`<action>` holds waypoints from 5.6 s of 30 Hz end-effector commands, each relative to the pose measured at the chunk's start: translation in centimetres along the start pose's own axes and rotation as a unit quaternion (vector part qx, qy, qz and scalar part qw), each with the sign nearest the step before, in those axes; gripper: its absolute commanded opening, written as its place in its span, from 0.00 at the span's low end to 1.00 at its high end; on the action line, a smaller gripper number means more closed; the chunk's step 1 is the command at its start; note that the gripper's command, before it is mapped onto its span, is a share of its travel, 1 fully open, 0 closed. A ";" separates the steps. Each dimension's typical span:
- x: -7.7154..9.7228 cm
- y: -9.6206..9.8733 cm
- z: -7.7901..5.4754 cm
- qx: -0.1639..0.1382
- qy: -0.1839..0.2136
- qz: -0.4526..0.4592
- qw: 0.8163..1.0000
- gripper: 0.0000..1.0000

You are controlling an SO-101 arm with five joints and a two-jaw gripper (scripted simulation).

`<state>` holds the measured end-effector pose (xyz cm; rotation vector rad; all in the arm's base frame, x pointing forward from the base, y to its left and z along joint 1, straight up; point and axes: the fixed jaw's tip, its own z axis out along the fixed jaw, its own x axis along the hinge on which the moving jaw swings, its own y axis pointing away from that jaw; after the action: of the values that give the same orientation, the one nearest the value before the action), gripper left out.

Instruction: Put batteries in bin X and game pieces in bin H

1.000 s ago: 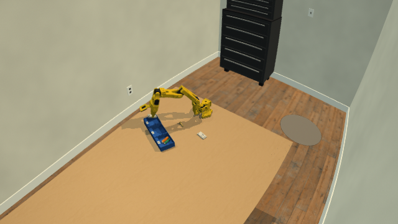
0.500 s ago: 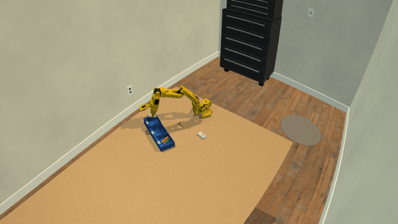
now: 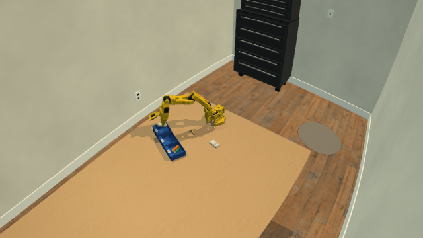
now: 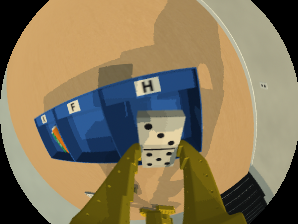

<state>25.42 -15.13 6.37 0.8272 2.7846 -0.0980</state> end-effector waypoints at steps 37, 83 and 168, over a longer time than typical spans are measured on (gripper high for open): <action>-0.3 -0.3 1.3 0.000 -0.031 0.001 1.000 0.00; -0.4 -0.3 1.4 0.000 -0.051 0.001 0.999 0.00; -0.3 -0.3 -1.3 0.000 -0.051 0.001 0.999 0.23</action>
<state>24.84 -14.76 4.51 0.8245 2.7758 -0.1014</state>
